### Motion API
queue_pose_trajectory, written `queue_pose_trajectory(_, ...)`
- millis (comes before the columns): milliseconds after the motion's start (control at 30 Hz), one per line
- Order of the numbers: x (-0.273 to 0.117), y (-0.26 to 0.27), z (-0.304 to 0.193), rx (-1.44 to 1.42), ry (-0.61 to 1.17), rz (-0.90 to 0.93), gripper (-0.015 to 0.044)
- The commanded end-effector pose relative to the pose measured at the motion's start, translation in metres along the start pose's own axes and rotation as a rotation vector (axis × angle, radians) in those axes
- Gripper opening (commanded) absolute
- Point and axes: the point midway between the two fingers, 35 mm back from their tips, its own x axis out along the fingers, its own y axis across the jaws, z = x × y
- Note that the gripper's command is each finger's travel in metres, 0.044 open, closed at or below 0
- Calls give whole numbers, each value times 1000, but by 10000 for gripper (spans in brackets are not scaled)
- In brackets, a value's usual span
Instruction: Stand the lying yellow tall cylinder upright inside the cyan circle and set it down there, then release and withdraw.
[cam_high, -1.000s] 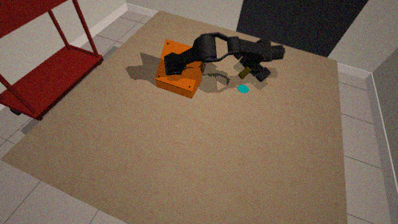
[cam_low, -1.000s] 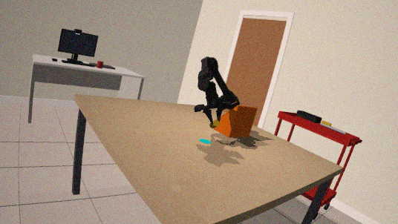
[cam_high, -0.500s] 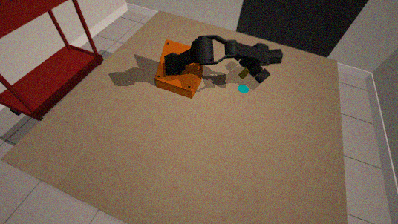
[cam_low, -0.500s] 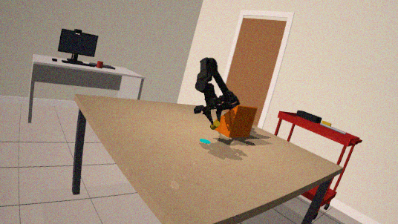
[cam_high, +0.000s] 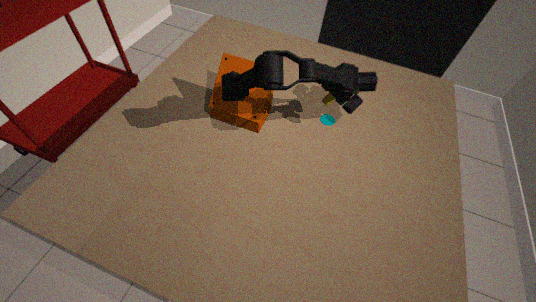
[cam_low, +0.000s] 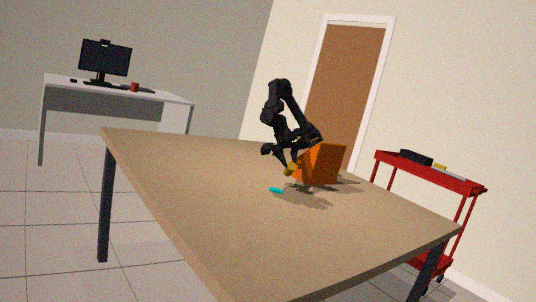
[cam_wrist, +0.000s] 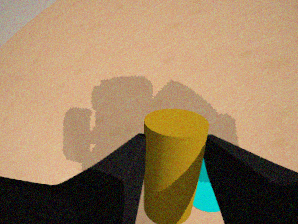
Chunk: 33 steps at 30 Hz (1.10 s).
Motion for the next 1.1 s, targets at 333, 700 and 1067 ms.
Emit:
queue_pose_trajectory(333,-2,0,2,-19,-100,8,105)
queue_pose_trajectory(700,-3,-1,1,-32,-176,9,105)
queue_pose_trajectory(1067,-6,-2,0,-47,-251,6,105)
